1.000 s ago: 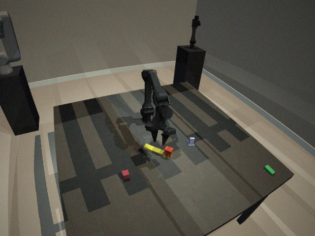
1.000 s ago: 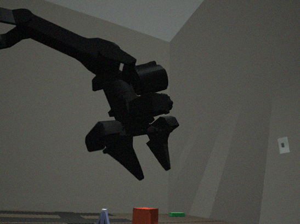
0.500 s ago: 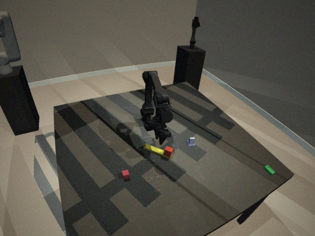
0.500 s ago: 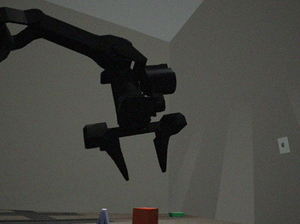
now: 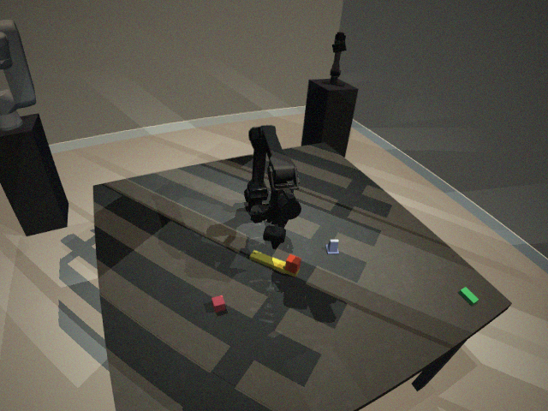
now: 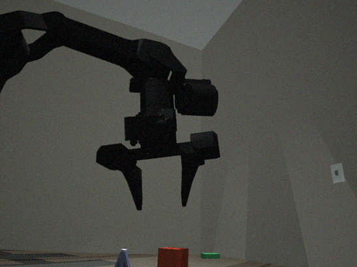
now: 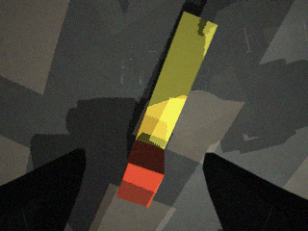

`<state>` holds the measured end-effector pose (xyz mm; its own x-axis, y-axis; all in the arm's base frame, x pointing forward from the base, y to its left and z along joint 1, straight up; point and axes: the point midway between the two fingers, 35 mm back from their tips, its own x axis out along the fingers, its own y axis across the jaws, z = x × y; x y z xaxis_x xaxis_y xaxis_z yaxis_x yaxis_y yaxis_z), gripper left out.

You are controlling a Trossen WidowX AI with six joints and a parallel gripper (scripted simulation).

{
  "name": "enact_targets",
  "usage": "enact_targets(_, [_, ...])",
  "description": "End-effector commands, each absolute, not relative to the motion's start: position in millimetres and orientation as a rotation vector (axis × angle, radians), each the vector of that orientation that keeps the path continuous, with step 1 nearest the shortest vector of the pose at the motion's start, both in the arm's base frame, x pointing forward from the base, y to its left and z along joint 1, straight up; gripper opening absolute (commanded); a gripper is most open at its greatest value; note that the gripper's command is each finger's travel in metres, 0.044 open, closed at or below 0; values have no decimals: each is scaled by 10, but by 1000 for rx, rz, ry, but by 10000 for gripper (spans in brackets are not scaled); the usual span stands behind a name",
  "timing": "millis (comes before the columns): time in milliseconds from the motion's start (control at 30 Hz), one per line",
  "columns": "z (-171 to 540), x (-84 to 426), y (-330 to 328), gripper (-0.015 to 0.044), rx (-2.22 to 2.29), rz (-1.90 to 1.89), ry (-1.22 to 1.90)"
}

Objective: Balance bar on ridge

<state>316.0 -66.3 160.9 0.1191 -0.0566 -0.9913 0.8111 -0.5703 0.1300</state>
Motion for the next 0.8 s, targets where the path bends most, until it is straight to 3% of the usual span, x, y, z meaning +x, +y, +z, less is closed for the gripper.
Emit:
enact_targets(0, [1629, 3136, -646, 315, 1759, -1643, 702])
enact_targets(433, [1617, 3093, -625, 315, 1849, -1806, 628])
enact_targets(767, [983, 3134, -634, 315, 1849, -1806, 628])
